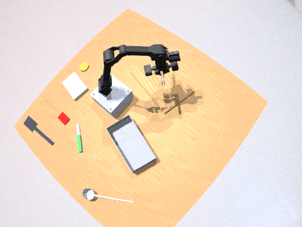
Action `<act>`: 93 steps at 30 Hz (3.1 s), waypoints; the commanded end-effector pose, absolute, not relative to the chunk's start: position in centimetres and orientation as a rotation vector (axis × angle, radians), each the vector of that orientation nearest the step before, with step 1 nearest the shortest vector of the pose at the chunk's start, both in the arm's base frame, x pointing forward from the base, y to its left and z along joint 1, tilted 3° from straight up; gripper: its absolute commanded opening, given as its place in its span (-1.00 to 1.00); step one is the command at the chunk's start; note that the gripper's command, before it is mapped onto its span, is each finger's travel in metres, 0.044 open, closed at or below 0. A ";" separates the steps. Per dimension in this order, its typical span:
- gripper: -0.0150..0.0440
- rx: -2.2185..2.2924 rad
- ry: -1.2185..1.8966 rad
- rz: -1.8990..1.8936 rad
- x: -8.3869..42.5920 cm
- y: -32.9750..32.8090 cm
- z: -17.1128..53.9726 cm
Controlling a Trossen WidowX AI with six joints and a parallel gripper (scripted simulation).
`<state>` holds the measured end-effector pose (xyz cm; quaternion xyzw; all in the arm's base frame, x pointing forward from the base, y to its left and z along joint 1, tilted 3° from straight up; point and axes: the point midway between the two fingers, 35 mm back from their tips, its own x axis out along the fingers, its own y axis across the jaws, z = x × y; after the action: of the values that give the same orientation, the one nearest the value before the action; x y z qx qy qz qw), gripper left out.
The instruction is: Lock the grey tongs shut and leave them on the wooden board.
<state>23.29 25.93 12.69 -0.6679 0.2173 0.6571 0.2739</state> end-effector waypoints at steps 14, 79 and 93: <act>-1.00 -2.208 -0.029 2.123 21.2 27.9 12.8; -1.00 -3.046 -0.050 0.489 17.7 28.0 12.0; -1.00 -3.046 -0.050 0.489 17.7 28.0 12.0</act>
<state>17.65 28.07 11.81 -0.9862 -0.0178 0.1626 0.0251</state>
